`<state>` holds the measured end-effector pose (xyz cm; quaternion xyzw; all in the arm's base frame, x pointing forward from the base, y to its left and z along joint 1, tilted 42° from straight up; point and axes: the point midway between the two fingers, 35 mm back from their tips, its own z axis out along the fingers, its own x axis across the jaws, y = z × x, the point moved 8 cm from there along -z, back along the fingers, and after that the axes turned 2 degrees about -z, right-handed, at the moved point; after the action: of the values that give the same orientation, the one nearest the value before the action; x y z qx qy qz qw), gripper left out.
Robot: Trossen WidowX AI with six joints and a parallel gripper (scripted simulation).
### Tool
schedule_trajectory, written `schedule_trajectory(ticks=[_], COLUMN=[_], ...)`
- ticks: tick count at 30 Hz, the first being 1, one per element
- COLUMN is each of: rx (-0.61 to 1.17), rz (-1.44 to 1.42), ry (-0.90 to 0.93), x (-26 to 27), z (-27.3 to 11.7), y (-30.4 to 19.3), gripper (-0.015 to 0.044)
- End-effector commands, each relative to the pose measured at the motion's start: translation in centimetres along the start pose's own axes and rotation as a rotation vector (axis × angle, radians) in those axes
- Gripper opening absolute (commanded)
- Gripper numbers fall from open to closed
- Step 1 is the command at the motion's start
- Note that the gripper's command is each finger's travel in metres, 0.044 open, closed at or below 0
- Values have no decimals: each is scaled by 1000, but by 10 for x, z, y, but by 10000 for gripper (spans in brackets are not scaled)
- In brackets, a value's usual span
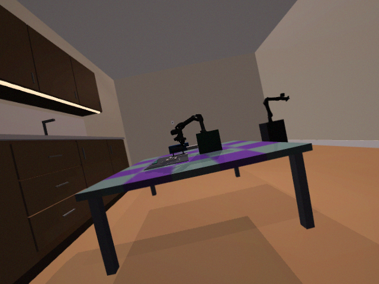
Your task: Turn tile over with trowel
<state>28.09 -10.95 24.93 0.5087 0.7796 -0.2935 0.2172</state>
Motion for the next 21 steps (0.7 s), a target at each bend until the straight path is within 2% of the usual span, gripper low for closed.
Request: schedule_trajectory(ticks=[1, 12, 16, 21], rx=[-2, 0, 0, 0], rz=[-6, 1, 1, 1], ry=[1, -3, -3, -3], x=[-9, -8, -8, -8], z=[-2, -2, -2, -2], y=[-2, -2, -2, -2], gripper=[100, 100, 0, 0])
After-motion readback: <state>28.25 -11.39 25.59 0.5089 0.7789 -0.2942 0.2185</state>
